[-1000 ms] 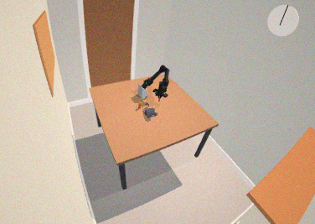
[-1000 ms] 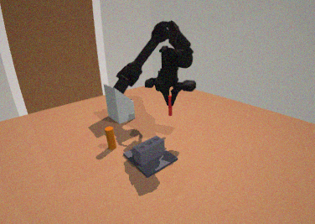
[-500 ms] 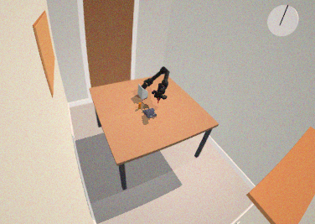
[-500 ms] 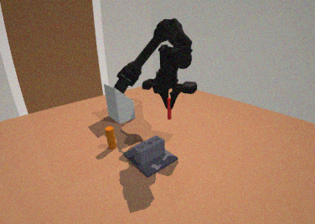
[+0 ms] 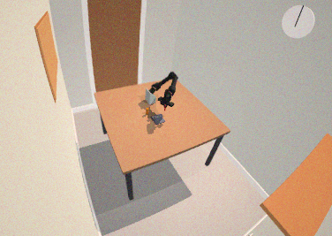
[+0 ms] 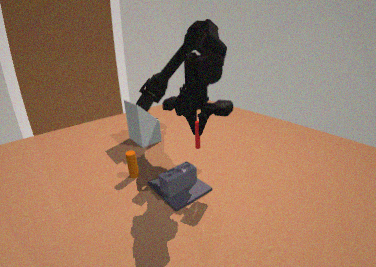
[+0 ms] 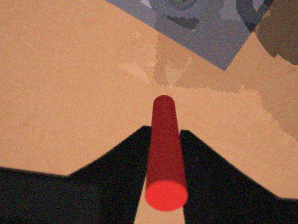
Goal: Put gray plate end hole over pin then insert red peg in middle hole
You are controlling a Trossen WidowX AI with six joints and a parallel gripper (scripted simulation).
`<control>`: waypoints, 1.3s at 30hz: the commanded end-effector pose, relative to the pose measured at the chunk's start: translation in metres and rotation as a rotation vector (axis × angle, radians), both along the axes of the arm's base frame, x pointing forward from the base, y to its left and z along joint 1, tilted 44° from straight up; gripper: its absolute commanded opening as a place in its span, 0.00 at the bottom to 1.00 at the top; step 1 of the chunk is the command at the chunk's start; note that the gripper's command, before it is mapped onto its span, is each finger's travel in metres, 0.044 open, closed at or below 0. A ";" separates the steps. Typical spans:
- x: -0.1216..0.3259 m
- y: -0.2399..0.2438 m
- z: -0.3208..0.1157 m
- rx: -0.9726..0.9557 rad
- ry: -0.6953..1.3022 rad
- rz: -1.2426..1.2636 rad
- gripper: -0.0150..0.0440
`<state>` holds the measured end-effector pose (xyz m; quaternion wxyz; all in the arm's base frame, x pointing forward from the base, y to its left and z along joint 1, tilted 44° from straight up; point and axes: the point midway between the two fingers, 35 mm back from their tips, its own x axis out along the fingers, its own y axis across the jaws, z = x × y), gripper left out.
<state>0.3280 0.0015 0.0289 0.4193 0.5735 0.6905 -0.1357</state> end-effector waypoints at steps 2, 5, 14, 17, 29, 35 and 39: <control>0.005 -0.010 -0.010 -0.003 0.005 -0.001 0.25; 0.009 -0.016 -0.016 -0.003 0.005 -0.003 0.25; 0.018 -0.035 -0.035 -0.002 0.002 0.004 0.25; 0.020 -0.041 -0.042 -0.001 0.000 0.008 0.25; 0.028 -0.064 -0.069 0.004 -0.007 0.022 0.25; 0.030 -0.065 -0.069 0.005 -0.008 0.023 0.25; 0.030 -0.065 -0.069 0.005 -0.008 0.023 0.25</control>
